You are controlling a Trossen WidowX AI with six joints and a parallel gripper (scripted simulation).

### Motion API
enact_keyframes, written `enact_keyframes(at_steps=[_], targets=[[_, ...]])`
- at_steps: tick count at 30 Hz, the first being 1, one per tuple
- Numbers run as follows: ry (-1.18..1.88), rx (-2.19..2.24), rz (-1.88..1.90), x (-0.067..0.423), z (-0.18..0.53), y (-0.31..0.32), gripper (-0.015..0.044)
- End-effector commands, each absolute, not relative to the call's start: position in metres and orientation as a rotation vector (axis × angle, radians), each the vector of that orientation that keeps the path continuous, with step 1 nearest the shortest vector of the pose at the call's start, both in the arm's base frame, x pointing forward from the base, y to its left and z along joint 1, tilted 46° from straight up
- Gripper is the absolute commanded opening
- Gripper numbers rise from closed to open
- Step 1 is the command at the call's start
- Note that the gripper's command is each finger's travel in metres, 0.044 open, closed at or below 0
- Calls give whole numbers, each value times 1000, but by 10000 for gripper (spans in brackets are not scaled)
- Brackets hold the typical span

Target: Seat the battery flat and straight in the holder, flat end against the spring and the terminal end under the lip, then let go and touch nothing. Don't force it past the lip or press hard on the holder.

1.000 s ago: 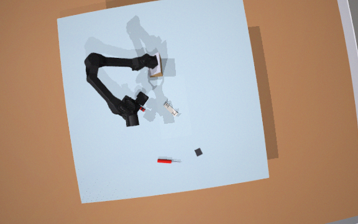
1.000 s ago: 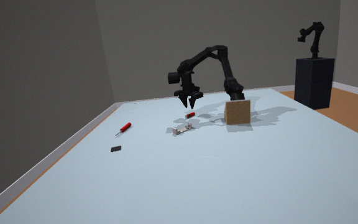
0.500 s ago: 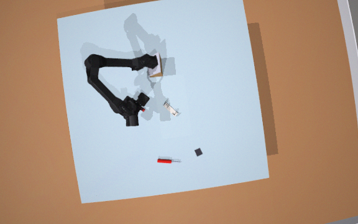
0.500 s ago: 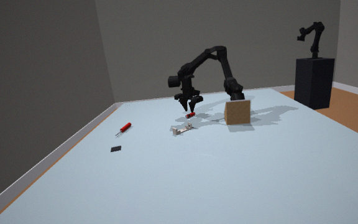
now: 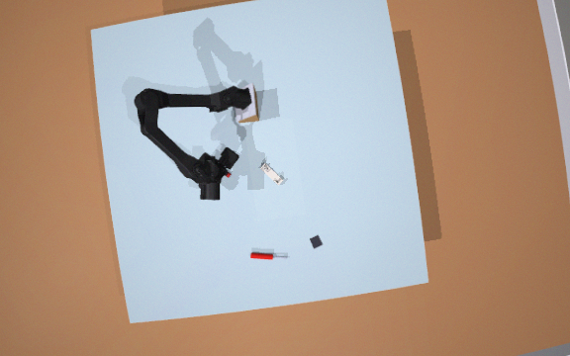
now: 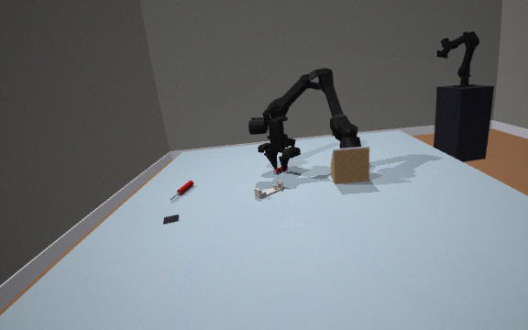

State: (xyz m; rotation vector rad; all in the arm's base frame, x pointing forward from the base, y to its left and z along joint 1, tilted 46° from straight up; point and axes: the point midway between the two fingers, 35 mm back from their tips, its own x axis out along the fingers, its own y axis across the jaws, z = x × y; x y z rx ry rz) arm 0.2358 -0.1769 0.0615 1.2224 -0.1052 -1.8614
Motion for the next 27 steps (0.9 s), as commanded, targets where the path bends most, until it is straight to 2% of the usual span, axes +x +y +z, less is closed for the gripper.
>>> enact_keyframes(at_steps=[1, 6, 10, 27], targets=[[-102, 1213, -1866, 233, 58, -180, 221], [-102, 1213, -1866, 233, 58, -180, 89], [-102, 1213, -1866, 233, 58, -180, 63], [-30, 1172, -1853, 243, 90, -141, 59]])
